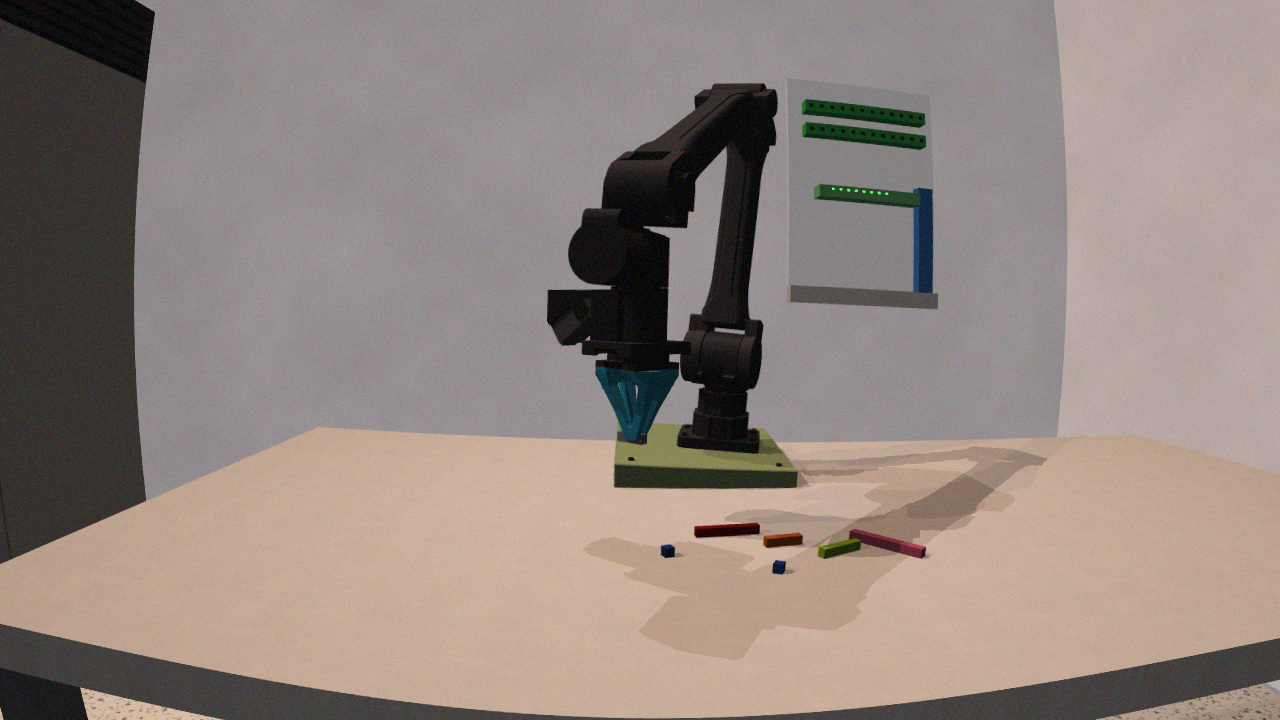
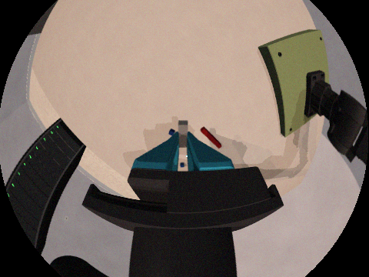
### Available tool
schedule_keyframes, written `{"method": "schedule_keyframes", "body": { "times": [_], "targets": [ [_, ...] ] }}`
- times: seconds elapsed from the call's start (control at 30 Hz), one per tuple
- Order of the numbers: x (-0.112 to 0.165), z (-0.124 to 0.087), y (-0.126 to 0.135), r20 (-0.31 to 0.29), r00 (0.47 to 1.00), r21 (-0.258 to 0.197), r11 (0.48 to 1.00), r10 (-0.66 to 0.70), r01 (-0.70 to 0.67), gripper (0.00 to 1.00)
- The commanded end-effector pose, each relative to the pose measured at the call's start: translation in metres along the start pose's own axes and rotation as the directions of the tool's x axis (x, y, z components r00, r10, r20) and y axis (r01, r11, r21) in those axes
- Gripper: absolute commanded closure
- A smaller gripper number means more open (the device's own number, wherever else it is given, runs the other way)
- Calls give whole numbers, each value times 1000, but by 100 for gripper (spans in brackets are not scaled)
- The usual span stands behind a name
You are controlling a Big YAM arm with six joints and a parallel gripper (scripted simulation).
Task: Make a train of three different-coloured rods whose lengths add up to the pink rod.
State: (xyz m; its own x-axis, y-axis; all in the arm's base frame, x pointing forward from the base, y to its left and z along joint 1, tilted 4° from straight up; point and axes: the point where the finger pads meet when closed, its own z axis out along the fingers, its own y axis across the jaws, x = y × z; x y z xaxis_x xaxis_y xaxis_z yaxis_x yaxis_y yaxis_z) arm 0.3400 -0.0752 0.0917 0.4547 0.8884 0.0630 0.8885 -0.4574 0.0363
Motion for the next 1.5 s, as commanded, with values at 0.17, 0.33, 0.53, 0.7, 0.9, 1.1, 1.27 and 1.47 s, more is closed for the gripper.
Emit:
{"method": "schedule_keyframes", "body": {
  "times": [0.17,0.33,0.53,0.7,0.9,1.1,1.27,1.47],
  "targets": [
    [0,-6,4,-5,1000,-19,1000,-4,4,96],
    [13,-14,24,-8,996,-40,996,-86,86,96],
    [21,-14,30,-1,963,-35,963,-269,269,96],
    [25,-15,33,2,936,-32,936,-351,351,96],
    [30,-15,37,5,899,-33,899,-437,437,96],
    [35,-15,42,9,852,-34,852,-523,523,96],
    [30,-18,42,12,859,-44,858,-512,512,96],
    [35,-17,45,16,803,-41,802,-595,595,96]
  ]
}}
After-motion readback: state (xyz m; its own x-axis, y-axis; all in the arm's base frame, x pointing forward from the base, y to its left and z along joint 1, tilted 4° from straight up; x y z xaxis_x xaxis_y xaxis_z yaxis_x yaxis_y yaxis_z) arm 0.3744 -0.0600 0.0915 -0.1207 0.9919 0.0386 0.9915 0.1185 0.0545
